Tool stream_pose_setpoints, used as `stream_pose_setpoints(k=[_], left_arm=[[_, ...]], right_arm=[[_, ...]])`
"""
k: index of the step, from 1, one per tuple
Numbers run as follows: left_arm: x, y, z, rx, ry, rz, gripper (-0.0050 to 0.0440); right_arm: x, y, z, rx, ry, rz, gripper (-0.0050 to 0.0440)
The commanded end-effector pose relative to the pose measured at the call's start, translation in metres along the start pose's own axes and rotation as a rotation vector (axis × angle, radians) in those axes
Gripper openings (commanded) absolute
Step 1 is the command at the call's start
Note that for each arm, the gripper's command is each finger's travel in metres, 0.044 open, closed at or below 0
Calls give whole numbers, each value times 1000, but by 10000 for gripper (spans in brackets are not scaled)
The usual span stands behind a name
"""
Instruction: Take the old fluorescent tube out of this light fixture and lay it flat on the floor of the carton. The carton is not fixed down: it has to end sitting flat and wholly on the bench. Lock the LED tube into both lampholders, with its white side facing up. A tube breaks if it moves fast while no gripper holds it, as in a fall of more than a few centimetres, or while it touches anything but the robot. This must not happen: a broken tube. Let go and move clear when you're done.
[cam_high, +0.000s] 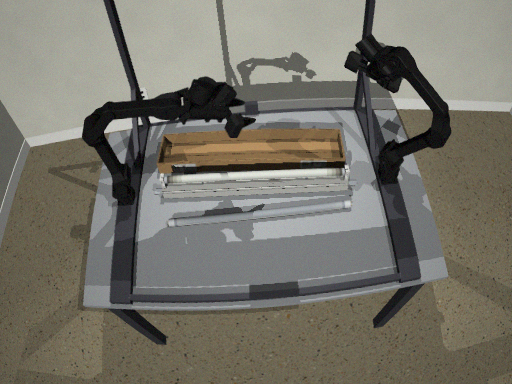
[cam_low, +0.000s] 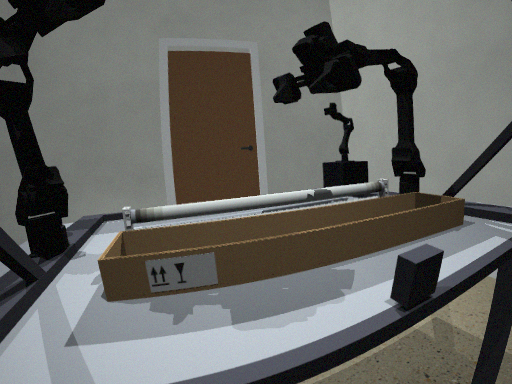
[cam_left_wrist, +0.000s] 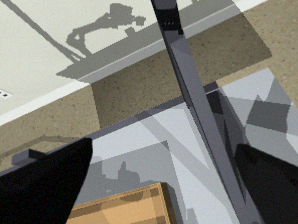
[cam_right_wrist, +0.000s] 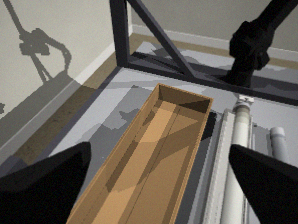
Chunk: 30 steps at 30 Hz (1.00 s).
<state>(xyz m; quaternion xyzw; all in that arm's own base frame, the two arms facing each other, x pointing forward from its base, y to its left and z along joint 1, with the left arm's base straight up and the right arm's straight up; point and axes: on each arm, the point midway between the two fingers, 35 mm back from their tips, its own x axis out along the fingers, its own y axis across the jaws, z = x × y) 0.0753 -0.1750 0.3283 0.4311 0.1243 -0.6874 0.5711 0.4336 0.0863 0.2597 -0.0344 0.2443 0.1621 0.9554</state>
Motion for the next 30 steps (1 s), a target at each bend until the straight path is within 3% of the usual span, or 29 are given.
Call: stream_pose_setpoints(k=[1,8,10,15,24,27,30], left_arm=[[-6,-4,-19,-117,30,76,400],[-9,-13,-65,-408,100,205,400],[-9,-13,-65,-408,100,205,400],[-11,-17,-98,-610,156,302,400],[-14,-23,-152,-949,249,466,400],[-15,-24,-160,-1001,262,488,400],[-16,-26,-184,-1154,302,557,400]], right_arm=[[-31,-1,-16,24,47,-29,400],[-73,0,-77,73,243,-76,400],[-73,0,-77,73,243,-76,400],[-107,1,-128,115,406,-115,400],[-154,1,-199,162,631,-167,400],[-159,1,-206,167,653,-172,400],[-167,1,-218,177,692,-181,400]])
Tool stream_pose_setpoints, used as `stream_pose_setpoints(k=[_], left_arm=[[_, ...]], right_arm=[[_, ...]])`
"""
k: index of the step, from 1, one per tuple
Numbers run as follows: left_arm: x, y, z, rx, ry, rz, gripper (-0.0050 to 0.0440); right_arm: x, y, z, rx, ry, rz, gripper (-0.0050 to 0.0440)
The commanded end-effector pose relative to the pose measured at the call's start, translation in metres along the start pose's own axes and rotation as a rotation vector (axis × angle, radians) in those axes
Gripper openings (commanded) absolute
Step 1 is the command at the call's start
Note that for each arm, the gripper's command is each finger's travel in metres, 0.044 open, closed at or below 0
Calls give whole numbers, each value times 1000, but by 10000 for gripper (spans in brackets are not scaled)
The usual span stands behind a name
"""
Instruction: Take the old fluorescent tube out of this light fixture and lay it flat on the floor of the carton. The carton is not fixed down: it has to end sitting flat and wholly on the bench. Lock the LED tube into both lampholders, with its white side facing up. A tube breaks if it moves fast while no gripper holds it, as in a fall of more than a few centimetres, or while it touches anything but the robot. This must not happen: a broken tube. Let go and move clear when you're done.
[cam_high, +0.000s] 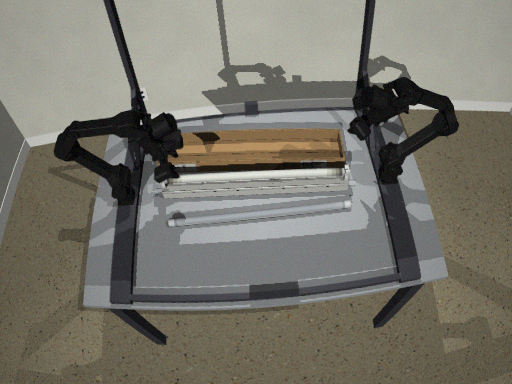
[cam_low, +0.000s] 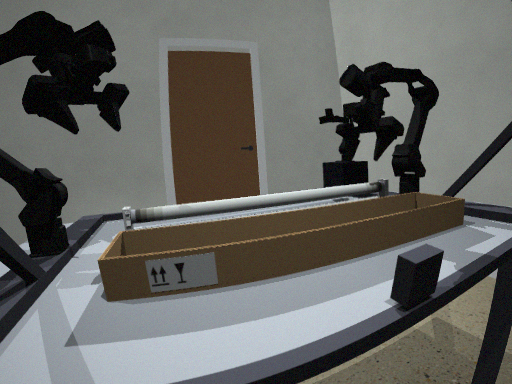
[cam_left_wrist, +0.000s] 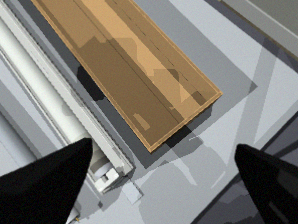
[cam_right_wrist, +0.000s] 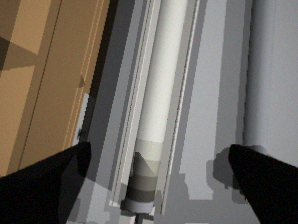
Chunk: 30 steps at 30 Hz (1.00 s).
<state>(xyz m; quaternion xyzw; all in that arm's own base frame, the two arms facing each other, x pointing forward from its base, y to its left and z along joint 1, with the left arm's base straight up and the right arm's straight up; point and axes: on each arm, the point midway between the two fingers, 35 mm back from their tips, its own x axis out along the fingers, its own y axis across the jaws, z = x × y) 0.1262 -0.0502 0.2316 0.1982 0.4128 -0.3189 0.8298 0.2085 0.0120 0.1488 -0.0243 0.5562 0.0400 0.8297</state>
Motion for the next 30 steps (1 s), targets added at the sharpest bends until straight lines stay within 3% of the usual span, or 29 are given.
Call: stream_pose_setpoints(k=[1,3,10,28,30], left_arm=[[10,25,-16,-184,43,82,400],[17,38,-26,-294,73,133,400],[37,76,-53,-612,157,283,400],[64,138,-88,-1066,265,508,400],[64,138,-88,-1064,265,508,376]], right_arm=[[-3,-5,-15,7,26,-12,400],[-3,-5,-17,8,32,-12,400],[2,3,-9,26,95,-89,232],[40,30,1,81,384,-410,230],[41,31,1,82,388,-415,230]])
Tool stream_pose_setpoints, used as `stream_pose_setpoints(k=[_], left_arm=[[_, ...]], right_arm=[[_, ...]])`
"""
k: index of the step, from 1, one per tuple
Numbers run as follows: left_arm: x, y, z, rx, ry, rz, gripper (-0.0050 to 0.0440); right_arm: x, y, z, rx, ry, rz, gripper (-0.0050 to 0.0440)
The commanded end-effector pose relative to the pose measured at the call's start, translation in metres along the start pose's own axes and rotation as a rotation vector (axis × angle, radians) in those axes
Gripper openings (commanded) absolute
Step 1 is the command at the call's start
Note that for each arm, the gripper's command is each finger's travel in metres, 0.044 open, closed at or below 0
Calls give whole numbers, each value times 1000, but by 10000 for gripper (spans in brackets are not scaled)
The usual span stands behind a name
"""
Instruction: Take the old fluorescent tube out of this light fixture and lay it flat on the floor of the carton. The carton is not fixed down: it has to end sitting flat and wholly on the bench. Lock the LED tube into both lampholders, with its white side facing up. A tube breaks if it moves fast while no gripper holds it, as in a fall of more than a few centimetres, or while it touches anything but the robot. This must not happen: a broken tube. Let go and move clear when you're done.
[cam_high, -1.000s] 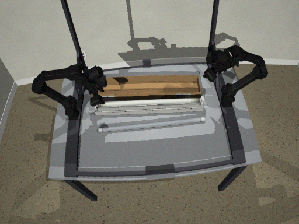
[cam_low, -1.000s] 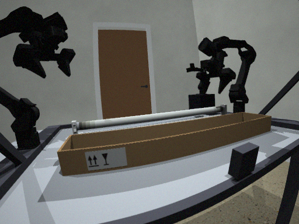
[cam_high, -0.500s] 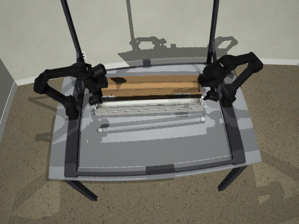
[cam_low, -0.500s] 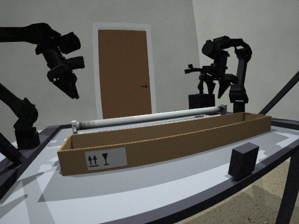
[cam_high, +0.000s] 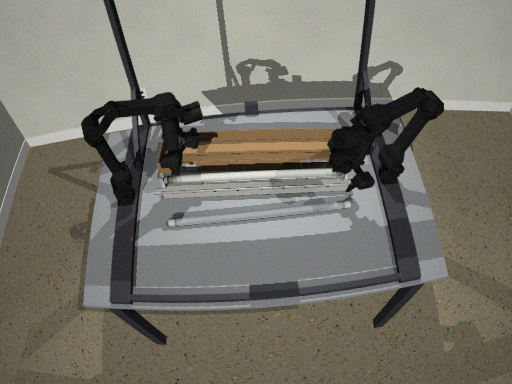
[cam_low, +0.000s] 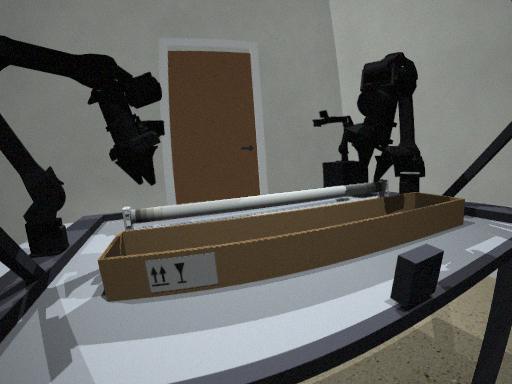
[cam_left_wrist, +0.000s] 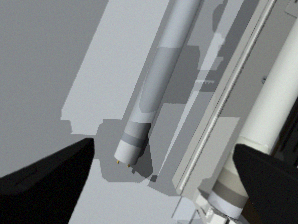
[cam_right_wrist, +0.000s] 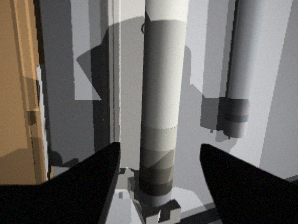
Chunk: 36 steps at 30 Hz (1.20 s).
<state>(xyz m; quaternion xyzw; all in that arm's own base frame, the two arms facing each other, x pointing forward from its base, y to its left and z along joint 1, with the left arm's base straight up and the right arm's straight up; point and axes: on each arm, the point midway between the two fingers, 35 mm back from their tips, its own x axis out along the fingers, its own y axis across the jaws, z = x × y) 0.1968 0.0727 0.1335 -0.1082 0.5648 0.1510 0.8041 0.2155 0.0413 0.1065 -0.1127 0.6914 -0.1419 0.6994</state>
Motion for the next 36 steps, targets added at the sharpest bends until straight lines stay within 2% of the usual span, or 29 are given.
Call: stream_pose_setpoints(k=[1,4,7,10,16,18,26,36], left_arm=[[-2,3,8,-29,-20,16,376],[-3,-10,8,-11,-1,-31,304],[-2,-37,1,32,71,-123,232],[-1,-69,-9,108,171,-167,230],[5,-88,-16,264,245,6,230],[5,-88,-16,264,245,6,230],[19,-102,-11,441,239,277,230],[43,-93,-18,470,253,318,219]], right_arm=[[-6,1,7,26,2,-22,230],[-5,2,6,24,7,-26,230],[-4,2,6,25,10,-24,230],[-4,1,4,23,10,-22,230],[-4,1,4,23,10,-22,230],[-4,1,4,23,10,-22,230],[-4,1,4,23,10,-22,230],[3,-1,2,20,17,-30,228]])
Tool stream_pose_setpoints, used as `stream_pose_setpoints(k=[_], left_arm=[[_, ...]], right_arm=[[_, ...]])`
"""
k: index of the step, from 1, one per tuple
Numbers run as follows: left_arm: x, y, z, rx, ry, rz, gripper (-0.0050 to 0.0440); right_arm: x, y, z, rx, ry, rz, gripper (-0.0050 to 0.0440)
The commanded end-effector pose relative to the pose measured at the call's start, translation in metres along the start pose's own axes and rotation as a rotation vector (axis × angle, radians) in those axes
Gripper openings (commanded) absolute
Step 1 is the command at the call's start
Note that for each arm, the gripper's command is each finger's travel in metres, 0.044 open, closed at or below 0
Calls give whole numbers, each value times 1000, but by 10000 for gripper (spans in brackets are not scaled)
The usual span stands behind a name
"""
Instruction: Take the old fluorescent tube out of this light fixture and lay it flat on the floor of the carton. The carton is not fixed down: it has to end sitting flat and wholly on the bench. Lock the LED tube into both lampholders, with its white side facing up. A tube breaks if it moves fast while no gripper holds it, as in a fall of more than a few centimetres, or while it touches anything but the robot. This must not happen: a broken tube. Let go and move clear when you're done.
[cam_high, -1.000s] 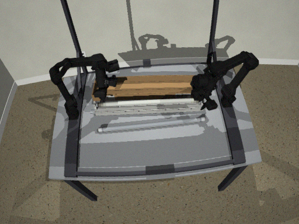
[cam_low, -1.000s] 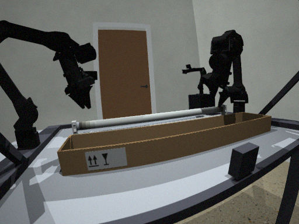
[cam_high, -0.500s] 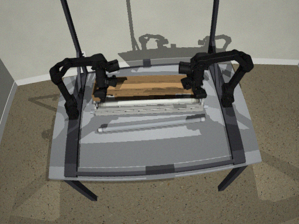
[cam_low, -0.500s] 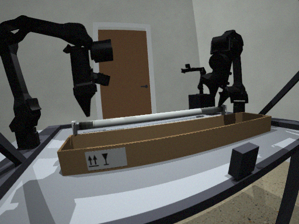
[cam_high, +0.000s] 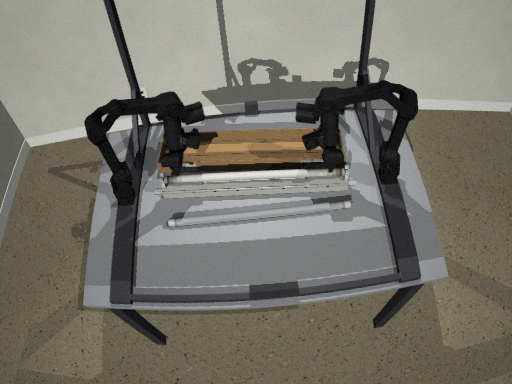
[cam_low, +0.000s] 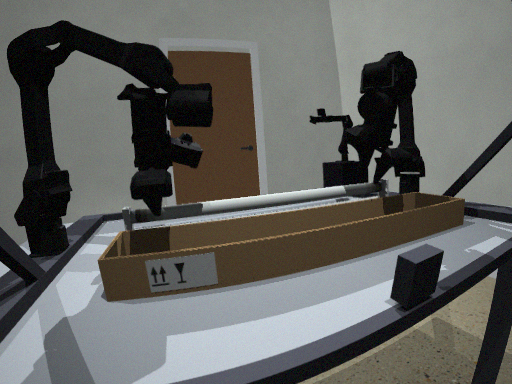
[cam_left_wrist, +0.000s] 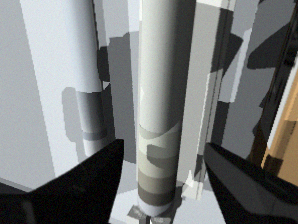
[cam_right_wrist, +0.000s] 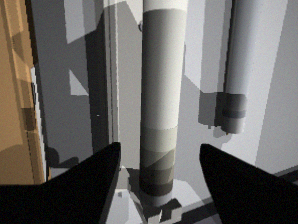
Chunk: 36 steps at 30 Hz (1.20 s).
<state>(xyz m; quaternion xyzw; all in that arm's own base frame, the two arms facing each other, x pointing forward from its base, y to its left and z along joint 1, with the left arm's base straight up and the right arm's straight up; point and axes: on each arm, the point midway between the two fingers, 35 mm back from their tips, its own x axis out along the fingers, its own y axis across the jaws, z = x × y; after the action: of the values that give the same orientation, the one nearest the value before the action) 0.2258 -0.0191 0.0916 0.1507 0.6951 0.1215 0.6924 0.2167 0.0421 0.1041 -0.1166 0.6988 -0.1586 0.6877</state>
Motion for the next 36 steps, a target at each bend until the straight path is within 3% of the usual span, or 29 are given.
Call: stream_pose_setpoints(k=[1,4,8,14,16,19,21,26,29,36], left_arm=[[10,3,3,-6,-12,9,212],[16,3,3,-6,-12,9,201],[21,3,5,-6,-12,9,175],[17,3,6,-14,-31,3,93],[17,3,6,-14,-31,3,93],[16,3,7,-14,-29,0,43],[16,3,7,-14,-29,0,85],[16,3,7,-14,-29,0,85],[16,3,7,-14,-29,0,85],[16,4,6,-13,-29,-39,85]], right_arm=[[5,-2,1,7,-12,1,227],[23,-2,1,3,-4,-4,216],[31,-2,1,3,-4,-3,198],[34,-2,1,5,-6,0,160],[34,-2,1,5,-6,0,160],[30,-1,3,11,-19,8,120],[30,-1,3,11,-19,8,93],[30,-1,3,11,-19,8,5],[30,-1,3,11,-19,8,77],[30,-2,3,11,-19,47,84]])
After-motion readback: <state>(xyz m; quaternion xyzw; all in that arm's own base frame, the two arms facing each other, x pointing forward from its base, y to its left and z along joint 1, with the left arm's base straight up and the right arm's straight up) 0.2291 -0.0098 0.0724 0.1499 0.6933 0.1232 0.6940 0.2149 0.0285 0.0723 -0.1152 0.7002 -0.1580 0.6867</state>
